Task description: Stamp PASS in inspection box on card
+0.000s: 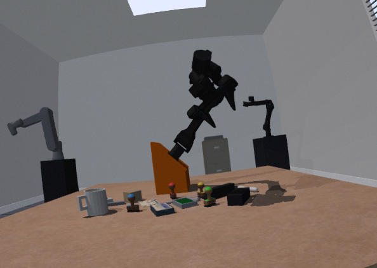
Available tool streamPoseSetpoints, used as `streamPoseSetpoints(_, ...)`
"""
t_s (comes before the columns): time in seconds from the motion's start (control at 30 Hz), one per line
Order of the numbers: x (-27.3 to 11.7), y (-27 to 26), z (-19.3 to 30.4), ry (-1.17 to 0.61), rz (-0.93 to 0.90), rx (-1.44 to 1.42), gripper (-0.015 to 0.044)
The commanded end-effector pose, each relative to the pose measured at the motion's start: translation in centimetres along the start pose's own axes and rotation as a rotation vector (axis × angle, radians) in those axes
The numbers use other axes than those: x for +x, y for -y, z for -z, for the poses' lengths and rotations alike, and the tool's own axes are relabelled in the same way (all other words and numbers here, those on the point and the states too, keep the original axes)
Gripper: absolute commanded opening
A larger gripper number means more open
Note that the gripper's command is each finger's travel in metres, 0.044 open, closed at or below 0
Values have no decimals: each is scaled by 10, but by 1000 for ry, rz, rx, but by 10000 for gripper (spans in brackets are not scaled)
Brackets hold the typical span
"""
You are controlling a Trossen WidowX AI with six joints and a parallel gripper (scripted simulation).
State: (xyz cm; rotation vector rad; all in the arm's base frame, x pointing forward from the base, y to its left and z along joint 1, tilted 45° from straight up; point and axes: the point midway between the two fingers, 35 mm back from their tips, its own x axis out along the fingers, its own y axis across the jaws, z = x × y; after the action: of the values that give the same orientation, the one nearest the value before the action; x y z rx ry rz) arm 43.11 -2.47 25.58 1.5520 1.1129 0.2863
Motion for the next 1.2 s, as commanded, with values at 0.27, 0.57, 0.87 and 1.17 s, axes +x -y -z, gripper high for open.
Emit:
streamPoseSetpoints(0.27,76,89,7,-114,267,-371,212)
streamPoseSetpoints(0.57,113,155,26,-275,435,-637,212)
streamPoseSetpoints(0.87,111,157,33,-275,435,-637,212)
streamPoseSetpoints(1.17,122,162,33,-275,436,-637,212)
